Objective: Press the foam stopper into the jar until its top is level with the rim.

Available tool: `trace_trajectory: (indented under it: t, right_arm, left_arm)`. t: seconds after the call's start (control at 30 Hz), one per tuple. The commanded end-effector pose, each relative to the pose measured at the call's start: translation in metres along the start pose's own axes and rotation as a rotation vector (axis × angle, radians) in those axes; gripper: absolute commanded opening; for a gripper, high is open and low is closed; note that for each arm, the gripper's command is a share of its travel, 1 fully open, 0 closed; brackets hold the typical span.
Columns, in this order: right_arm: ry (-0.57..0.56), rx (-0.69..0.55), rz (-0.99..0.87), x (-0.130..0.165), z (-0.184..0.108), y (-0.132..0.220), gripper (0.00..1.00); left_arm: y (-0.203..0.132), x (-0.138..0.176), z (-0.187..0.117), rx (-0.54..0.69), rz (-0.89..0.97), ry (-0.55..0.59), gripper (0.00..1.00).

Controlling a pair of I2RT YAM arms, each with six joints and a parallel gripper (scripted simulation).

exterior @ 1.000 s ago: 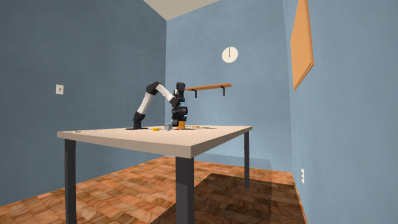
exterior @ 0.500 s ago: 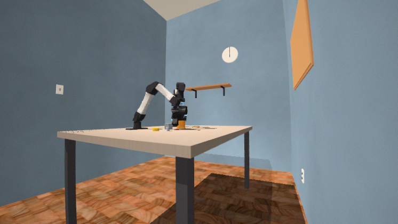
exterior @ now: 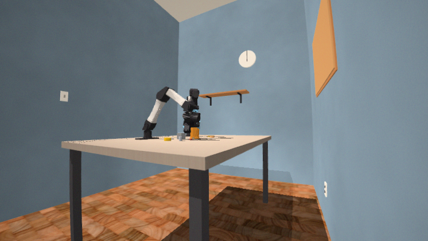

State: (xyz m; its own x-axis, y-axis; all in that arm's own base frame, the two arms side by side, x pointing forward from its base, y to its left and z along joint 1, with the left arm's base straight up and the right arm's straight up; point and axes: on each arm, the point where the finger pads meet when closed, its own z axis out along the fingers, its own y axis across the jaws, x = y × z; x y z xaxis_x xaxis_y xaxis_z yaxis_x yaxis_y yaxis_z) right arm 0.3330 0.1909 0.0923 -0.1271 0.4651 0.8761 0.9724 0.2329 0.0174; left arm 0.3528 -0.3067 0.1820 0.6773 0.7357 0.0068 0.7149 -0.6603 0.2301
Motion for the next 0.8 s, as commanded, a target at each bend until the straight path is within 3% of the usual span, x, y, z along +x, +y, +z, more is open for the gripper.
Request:
trace_trajectory:
  t: [0.0,0.77]
  right_arm:
    - [-0.004,0.022,0.017,-0.006,-0.009,-0.003,0.98]
    - [-0.004,0.02,0.008,-0.008,-0.069,-0.001,0.98]
  left_arm:
    - [-0.004,0.003,0.003,0.017,-0.01,0.002,0.0]
    - [-0.004,0.003,0.003,0.017,-0.01,0.002,0.0]
